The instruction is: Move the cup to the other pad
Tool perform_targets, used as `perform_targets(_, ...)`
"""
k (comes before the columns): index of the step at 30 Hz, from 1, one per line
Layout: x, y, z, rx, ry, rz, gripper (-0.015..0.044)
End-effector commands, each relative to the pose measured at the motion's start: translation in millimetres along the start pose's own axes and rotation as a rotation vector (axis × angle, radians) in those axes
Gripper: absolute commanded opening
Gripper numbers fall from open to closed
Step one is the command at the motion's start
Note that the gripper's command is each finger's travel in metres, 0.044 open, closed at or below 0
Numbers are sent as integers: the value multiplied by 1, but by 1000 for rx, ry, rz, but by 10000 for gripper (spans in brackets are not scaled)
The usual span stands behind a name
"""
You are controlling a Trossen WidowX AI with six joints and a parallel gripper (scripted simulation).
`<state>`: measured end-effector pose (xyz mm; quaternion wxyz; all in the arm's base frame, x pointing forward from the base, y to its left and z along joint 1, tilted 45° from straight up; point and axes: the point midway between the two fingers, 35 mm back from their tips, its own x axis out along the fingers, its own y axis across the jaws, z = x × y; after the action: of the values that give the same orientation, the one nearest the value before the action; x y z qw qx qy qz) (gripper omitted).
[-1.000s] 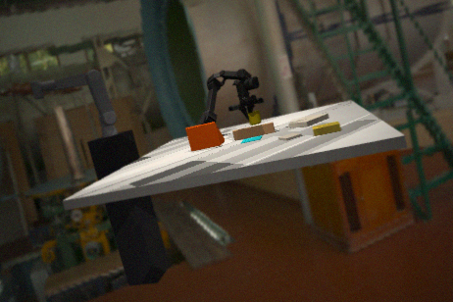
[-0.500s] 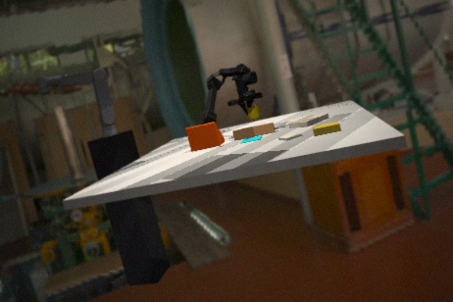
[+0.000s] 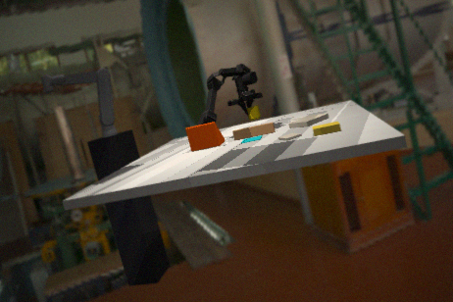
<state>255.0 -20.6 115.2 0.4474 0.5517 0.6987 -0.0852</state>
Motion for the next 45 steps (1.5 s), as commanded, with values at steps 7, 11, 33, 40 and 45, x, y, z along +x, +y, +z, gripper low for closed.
perform_targets(7,-1,-10,17,0,4,-6,0)
perform_targets(11,-2,-16,25,0,4,-8,0)
perform_targets(33,-5,-45,71,-1,3,-10,0)
perform_targets(40,-6,-55,85,-1,2,-11,0)
perform_targets(45,-7,-61,95,-1,2,-11,0)
